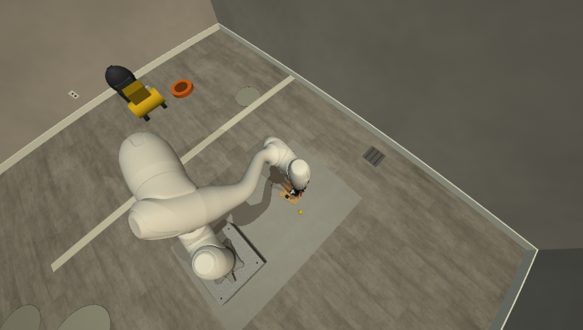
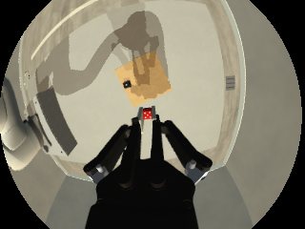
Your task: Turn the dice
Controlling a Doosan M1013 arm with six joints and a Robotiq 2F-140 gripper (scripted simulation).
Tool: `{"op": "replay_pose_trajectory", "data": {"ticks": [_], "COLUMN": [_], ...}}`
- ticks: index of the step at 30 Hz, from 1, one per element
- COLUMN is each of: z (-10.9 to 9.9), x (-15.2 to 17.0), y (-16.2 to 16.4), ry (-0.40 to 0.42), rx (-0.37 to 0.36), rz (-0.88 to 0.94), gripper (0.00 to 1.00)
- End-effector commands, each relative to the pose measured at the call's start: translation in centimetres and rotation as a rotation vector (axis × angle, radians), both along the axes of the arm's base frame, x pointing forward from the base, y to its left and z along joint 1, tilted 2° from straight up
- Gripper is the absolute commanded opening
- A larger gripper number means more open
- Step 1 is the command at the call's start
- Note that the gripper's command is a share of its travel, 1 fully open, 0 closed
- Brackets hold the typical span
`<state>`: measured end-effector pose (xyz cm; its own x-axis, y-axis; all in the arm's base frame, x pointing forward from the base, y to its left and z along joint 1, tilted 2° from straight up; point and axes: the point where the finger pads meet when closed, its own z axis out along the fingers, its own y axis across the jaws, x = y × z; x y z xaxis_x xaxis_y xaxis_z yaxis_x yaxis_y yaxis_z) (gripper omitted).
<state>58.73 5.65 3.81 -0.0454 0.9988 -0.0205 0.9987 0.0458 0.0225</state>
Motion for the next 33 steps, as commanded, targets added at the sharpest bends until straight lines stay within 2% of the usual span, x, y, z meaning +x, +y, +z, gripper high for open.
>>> {"op": "replay_pose_trajectory", "data": {"ticks": [1,4,18,25,33], "z": [0.1,0.2,0.1,-0.6,-3.9], "x": [-0.7,-1.2,-1.2,-1.2,-1.1], "y": [4.8,6.9,6.9,6.9,6.8], "ry": [0.002,0.003,0.003,0.003,0.003], "rx": [-0.002,-0.004,-0.004,-0.004,-0.004], "rz": [0.115,0.168,0.168,0.168,0.168], "gripper": [0.09,0.09,0.09,0.09,0.09]}}
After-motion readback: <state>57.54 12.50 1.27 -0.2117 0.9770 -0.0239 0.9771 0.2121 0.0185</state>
